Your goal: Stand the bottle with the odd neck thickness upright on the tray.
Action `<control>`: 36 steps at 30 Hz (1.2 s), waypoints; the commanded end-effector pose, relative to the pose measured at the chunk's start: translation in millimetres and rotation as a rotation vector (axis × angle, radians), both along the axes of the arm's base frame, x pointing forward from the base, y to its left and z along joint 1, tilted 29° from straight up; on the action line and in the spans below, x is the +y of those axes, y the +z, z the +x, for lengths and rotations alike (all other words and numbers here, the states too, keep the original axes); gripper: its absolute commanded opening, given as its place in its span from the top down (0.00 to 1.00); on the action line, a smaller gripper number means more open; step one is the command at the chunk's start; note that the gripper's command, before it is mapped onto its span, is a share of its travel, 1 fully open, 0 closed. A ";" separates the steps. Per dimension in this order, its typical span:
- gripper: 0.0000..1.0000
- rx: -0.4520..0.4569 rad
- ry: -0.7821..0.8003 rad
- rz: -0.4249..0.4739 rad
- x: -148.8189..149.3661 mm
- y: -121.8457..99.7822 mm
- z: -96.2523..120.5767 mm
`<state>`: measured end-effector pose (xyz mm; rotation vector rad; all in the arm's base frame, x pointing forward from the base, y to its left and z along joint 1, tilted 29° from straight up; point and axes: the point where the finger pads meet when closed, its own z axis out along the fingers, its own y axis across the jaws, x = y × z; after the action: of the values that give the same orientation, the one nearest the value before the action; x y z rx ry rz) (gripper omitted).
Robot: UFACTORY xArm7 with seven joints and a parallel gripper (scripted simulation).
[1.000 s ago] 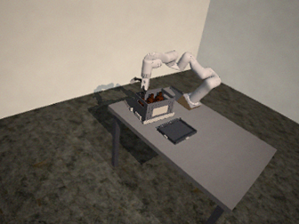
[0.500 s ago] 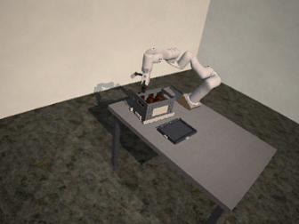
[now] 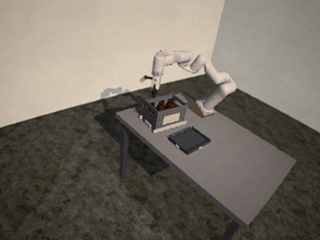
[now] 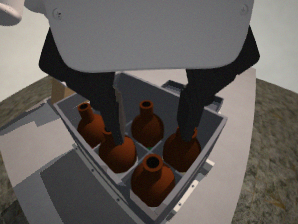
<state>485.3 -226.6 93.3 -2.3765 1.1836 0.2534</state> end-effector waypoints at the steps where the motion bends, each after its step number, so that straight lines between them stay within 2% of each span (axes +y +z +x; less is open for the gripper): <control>1: 1.00 -0.004 -0.003 -0.002 -1.4 2.2 0.6; 33: 1.00 -0.004 -0.003 -0.002 -1.4 2.2 0.6; 36: 1.00 -0.005 -0.003 -0.002 13.5 11.1 4.1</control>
<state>485.6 -225.5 94.2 -2.3743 1.1875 0.2538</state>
